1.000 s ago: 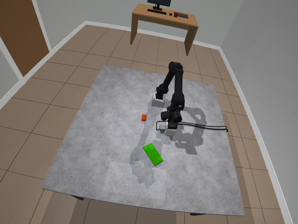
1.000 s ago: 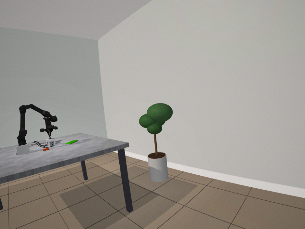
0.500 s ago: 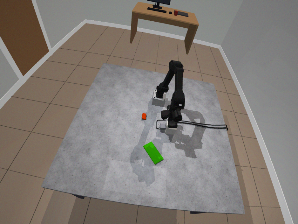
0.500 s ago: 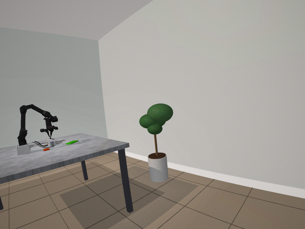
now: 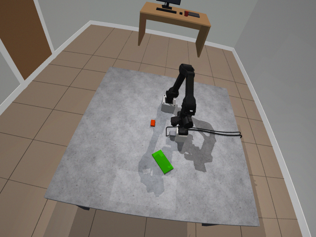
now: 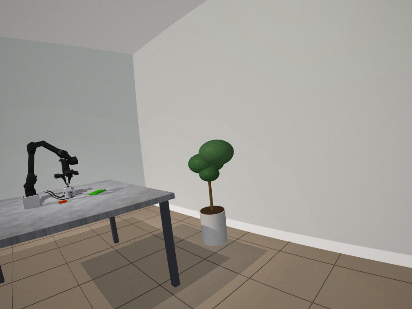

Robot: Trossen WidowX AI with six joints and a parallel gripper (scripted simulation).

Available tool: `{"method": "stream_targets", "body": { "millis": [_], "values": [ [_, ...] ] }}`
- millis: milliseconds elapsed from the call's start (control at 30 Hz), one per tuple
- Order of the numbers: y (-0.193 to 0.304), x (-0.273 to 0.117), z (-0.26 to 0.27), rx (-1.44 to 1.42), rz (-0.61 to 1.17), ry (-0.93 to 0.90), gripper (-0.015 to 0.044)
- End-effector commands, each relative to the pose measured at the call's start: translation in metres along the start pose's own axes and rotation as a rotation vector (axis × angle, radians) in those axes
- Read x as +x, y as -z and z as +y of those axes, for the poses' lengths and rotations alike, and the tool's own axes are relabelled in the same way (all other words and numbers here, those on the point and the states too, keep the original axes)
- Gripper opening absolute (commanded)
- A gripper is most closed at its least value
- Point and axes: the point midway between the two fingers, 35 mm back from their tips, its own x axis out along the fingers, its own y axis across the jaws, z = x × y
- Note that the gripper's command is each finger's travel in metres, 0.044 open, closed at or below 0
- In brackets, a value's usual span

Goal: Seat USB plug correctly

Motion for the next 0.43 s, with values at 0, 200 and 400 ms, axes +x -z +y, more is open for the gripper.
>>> {"method": "stream_targets", "body": {
  "millis": [0,200,400],
  "values": [
    [0.0,0.0,0.0,0.0,0.0,0.0,0.0095],
    [0.001,-0.006,0.0,0.0,0.0,0.0,0.0095],
    [0.001,-0.012,0.0,0.0,0.0,0.0,0.0095]
  ]
}}
